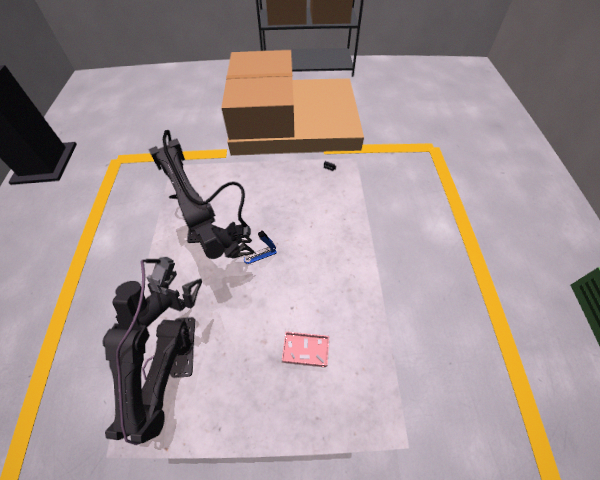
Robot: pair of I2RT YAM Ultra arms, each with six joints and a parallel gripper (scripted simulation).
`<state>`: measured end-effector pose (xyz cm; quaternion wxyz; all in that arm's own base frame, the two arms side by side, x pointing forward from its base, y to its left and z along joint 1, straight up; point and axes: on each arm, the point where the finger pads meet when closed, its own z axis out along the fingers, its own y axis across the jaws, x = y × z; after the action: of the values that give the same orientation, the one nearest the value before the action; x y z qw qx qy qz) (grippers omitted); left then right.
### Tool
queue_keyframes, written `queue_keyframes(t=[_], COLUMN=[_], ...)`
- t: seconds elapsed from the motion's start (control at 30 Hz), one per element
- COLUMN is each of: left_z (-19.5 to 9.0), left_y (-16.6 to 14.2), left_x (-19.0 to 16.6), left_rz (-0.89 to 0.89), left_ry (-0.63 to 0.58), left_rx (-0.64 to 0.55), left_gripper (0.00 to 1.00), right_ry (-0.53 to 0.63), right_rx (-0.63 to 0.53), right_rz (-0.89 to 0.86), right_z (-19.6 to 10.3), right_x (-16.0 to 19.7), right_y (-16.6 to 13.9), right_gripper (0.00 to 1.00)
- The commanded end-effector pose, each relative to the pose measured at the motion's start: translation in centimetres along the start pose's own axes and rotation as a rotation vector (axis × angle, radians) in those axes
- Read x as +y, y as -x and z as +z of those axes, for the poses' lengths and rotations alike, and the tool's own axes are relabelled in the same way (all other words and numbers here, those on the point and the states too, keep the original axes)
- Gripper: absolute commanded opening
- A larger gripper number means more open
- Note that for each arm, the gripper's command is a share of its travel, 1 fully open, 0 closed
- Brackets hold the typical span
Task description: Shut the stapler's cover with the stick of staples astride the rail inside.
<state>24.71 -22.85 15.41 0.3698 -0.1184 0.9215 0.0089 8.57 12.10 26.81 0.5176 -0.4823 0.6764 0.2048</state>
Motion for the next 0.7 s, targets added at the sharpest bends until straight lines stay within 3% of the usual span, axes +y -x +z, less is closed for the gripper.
queue_keyframes(t=[0.0,0.17,0.4,0.47,0.53,0.6,0.67], left_z=[0.0,-0.5,-1.2,-1.1,-1.1,-0.7,-0.2], left_y=[-0.8,0.7,2.2,2.8,2.8,3.6,4.1], left_x=[0.0,-0.4,-0.3,1.8,1.8,4.5,4.8], left_rz=[0.085,0.023,-0.067,-0.067,-0.067,-0.052,-0.058], left_ry=[0.019,-0.008,-0.050,0.032,0.032,0.123,0.113], left_rx=[0.172,0.405,0.632,0.643,0.643,0.646,0.659], left_gripper=[0.50,0.50,0.50,0.50,0.50,0.50,0.50], right_ry=[0.001,0.001,0.001,0.001,0.001,0.001,0.001], right_rx=[-0.011,-0.011,-0.011,-0.011,-0.011,-0.011,-0.011], right_rz=[0.009,0.009,0.009,0.009,0.009,0.009,0.009], right_z=[-0.1,-0.1,-0.1,-0.1,-0.1,-0.1,-0.1], right_x=[-0.1,-0.1,-0.1,-0.1,-0.1,-0.1,-0.1], right_y=[0.1,0.1,0.1,0.1,0.1,0.1,0.1], right_gripper=[1.00,1.00,1.00,1.00,1.00,1.00,1.00])
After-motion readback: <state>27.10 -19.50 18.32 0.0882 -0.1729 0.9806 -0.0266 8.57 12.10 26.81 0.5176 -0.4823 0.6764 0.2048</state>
